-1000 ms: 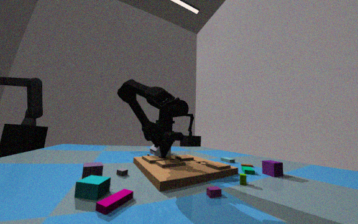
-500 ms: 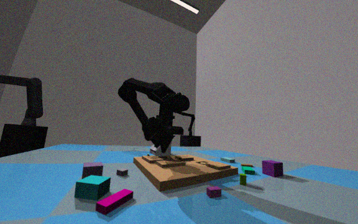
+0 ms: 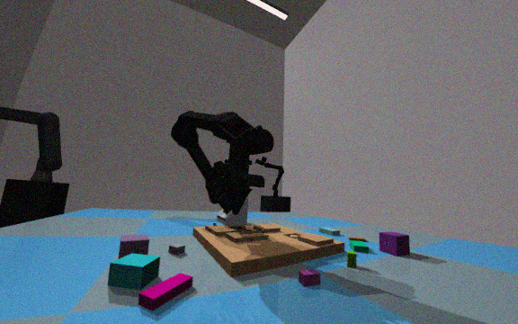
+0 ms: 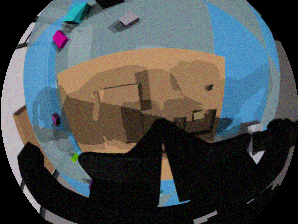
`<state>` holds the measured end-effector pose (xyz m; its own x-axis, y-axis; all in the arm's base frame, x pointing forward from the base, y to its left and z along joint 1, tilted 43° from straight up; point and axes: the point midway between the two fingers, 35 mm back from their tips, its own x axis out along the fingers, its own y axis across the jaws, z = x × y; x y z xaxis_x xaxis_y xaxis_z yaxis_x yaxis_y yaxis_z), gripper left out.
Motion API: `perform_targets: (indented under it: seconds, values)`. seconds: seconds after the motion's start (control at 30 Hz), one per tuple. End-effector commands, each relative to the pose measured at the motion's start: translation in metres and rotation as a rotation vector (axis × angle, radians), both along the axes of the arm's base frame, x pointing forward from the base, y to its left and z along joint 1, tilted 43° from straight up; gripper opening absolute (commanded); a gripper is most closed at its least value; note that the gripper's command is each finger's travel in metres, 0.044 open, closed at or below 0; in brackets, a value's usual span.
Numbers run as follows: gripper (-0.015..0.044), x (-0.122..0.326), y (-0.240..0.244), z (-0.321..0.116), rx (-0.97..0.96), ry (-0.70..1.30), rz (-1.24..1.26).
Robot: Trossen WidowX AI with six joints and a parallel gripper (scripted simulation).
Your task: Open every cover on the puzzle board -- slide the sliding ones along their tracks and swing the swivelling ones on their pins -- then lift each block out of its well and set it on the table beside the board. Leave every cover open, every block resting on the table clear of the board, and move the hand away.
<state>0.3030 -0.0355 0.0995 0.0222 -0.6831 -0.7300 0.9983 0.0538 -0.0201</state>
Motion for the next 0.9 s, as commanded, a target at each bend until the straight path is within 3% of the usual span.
perform_targets:
  seconds: [0.0,0.87]
  values:
    - [0.0,0.0104,-0.0047,0.0124,0.001,-0.001,-0.005]
    - [0.0,0.0143,-0.0063,0.0181,0.001,-0.001,-0.005]
